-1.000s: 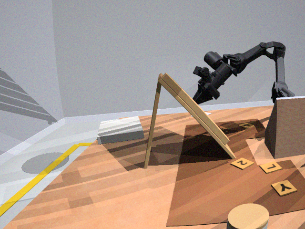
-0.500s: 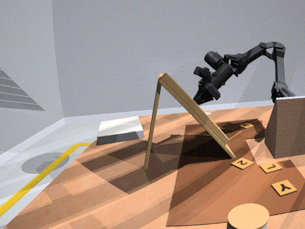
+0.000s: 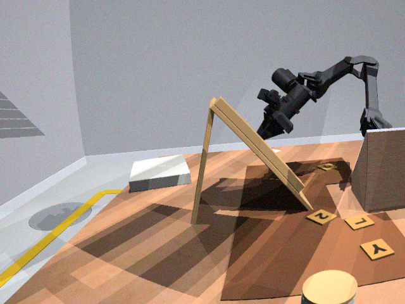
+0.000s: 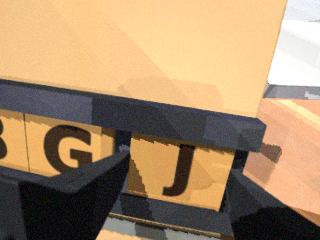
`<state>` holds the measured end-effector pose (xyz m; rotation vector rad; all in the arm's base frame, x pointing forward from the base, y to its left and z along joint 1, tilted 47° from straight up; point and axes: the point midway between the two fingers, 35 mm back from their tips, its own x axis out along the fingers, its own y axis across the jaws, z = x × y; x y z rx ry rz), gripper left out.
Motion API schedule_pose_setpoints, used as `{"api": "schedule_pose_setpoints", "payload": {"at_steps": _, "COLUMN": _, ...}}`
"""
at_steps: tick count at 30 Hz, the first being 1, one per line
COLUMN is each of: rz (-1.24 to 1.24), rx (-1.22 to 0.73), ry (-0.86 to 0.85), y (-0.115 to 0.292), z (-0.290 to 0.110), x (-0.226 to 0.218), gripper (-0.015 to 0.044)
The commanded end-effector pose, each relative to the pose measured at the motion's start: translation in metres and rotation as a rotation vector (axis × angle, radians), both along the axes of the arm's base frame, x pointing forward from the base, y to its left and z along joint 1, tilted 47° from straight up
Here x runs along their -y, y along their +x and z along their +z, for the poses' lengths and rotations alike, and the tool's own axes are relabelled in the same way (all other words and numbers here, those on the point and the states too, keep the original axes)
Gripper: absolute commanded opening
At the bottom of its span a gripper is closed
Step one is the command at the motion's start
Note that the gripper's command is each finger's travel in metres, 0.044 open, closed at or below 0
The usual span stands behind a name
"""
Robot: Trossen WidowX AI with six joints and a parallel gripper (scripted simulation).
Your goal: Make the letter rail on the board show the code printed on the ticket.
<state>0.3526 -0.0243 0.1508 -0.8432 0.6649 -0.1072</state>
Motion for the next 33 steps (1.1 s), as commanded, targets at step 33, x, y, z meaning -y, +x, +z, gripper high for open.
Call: {"api": "schedule_pose_setpoints", "payload": {"at_steps": 33, "rz": -0.003, "rx": -0.003, "ry": 0.001, "y": -0.024, "z": 0.016, "x": -0.012, "gripper": 0.0295}}
